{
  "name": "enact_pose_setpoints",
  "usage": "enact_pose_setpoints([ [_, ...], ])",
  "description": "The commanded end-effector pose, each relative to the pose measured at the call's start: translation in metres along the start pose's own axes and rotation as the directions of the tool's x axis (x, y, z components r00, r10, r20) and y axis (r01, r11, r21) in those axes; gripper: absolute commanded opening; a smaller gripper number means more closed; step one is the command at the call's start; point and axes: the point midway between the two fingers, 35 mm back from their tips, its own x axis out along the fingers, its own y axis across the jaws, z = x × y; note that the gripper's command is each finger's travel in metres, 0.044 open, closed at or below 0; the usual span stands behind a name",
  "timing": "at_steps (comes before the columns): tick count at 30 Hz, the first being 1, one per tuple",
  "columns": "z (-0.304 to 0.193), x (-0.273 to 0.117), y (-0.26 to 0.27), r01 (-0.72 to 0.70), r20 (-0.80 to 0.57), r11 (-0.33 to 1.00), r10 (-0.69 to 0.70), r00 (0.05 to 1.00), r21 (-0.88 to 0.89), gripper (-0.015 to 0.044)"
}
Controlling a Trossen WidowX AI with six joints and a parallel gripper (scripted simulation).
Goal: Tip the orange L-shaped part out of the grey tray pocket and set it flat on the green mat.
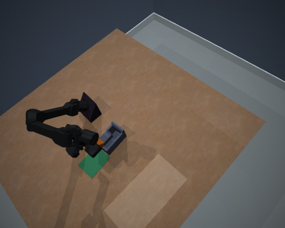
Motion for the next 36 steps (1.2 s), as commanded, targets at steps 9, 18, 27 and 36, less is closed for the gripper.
enact_pose_setpoints([
  [9, 0.054, -0.001, -0.005, -0.027, 0.001, 1.0, 0.027, 1.0, -0.004, 0.0],
  [18, 0.054, 0.005, -0.005, -0.008, 0.006, 1.0, 0.008, 1.0, -0.004, 0.0],
  [27, 0.054, 0.019, -0.004, 0.018, 0.011, 1.0, -0.018, 1.0, -0.003, 0.0],
  [36, 0.055, 0.033, -0.004, 0.028, 0.013, 1.0, -0.028, 1.0, -0.002, 0.0],
])
